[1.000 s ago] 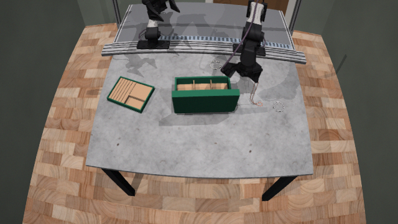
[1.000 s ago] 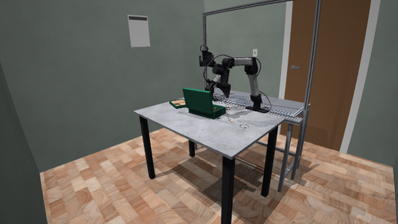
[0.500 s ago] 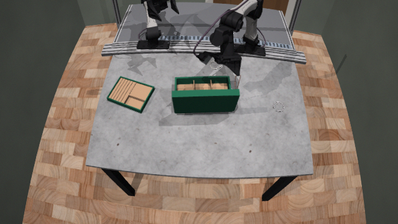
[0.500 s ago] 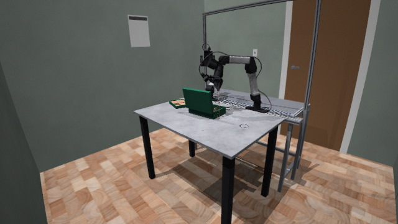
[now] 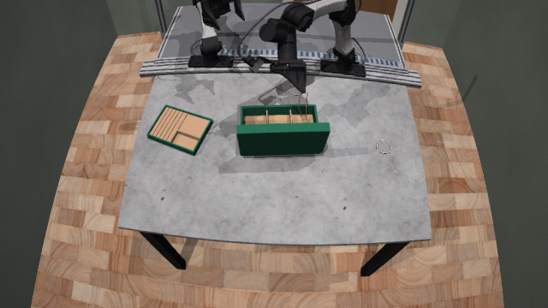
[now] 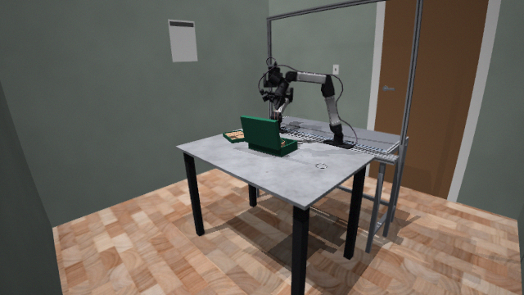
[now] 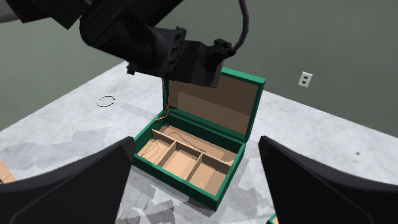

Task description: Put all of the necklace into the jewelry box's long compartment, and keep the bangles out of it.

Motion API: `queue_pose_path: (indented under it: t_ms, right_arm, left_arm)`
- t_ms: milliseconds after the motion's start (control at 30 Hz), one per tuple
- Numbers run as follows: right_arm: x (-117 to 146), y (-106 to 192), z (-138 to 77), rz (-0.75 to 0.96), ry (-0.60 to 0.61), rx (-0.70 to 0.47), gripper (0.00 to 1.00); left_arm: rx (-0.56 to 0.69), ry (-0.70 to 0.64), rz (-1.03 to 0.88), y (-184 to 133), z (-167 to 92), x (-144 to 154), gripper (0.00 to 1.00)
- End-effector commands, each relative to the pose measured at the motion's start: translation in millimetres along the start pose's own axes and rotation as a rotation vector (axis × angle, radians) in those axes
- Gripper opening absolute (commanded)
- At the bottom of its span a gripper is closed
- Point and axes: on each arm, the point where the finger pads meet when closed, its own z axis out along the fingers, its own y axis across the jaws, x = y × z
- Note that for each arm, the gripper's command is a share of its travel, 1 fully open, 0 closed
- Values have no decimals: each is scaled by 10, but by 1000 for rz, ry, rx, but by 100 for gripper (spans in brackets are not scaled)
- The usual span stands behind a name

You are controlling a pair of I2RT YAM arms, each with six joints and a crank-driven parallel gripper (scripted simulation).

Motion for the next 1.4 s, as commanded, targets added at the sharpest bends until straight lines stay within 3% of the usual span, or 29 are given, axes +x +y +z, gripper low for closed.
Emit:
queue_pose_path:
  t_ms: [0, 500, 1367]
  right_arm:
    - [-134, 12, -25, -13, -34, 4, 100]
    - [-65, 7, -3, -6, -17, 1, 100]
    - [-65, 7, -3, -6, -17, 1, 100]
  left_arm:
    - [-76, 12, -8, 179, 2, -73, 0]
    - [-218, -38, 59, 301, -221, -598, 0]
    - [-285, -67, 91, 340, -331, -878, 0]
